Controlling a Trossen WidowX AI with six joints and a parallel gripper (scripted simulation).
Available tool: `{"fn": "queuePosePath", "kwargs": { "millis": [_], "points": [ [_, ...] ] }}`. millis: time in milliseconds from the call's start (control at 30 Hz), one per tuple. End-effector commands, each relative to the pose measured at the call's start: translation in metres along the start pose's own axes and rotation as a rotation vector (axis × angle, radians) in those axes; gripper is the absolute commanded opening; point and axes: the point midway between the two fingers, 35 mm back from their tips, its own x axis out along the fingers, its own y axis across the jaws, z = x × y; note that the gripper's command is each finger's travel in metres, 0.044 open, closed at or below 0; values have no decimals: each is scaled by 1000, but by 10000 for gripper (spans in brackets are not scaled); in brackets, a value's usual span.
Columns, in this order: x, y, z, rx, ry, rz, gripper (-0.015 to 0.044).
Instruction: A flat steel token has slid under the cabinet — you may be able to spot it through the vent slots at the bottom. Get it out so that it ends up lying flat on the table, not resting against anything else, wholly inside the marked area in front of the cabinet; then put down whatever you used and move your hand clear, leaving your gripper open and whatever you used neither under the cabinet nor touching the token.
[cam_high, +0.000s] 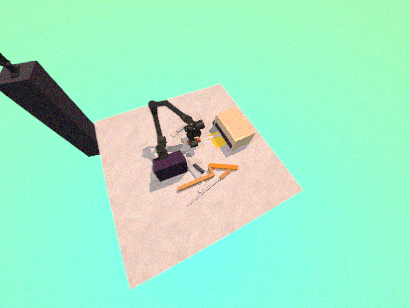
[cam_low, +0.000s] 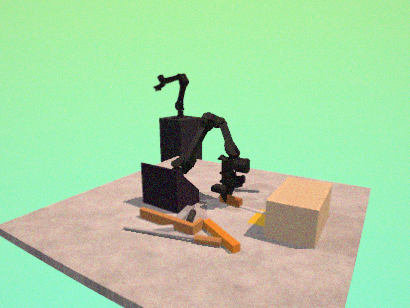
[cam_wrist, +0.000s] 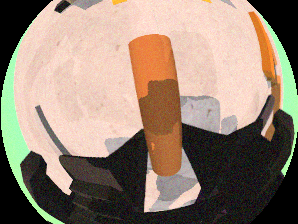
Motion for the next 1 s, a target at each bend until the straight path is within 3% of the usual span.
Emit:
{"fn": "queuePosePath", "kwargs": {
  "millis": [0,967],
  "points": [
    [1,0,-8,4,3,-1,0],
    [0,4,-27,27,1,0,0]
  ]
}}
